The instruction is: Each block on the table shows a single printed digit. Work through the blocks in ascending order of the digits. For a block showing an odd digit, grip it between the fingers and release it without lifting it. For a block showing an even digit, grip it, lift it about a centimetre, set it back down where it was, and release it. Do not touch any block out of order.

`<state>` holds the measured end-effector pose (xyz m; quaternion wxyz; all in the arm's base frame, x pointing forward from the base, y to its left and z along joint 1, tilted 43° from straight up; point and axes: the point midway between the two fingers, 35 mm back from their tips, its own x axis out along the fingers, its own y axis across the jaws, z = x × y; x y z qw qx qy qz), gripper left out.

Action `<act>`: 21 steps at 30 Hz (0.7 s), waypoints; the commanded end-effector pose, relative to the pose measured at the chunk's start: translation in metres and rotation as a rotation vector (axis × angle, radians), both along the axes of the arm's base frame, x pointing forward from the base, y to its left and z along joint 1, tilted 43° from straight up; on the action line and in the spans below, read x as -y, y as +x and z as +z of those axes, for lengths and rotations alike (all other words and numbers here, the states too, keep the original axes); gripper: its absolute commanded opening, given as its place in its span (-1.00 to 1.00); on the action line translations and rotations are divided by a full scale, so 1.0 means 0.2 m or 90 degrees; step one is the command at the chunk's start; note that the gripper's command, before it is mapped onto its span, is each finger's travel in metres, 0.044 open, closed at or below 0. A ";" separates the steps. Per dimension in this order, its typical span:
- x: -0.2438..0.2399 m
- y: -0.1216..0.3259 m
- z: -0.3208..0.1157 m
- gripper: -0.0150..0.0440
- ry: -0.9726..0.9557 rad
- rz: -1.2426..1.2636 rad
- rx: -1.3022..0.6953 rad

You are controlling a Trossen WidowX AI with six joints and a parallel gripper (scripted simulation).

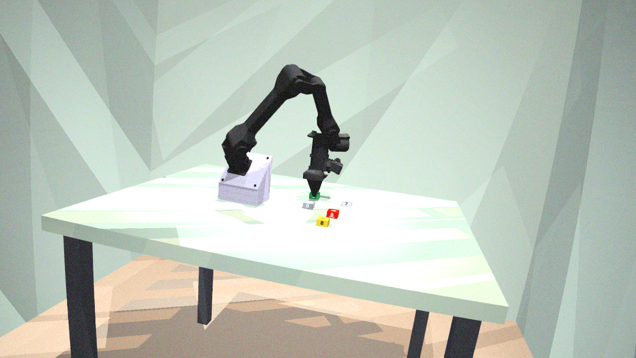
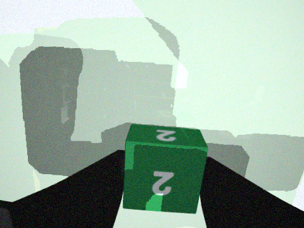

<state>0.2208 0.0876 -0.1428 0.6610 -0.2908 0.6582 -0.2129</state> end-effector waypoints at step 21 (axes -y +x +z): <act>-0.02 0.00 0.03 -0.08 0.000 -0.006 0.003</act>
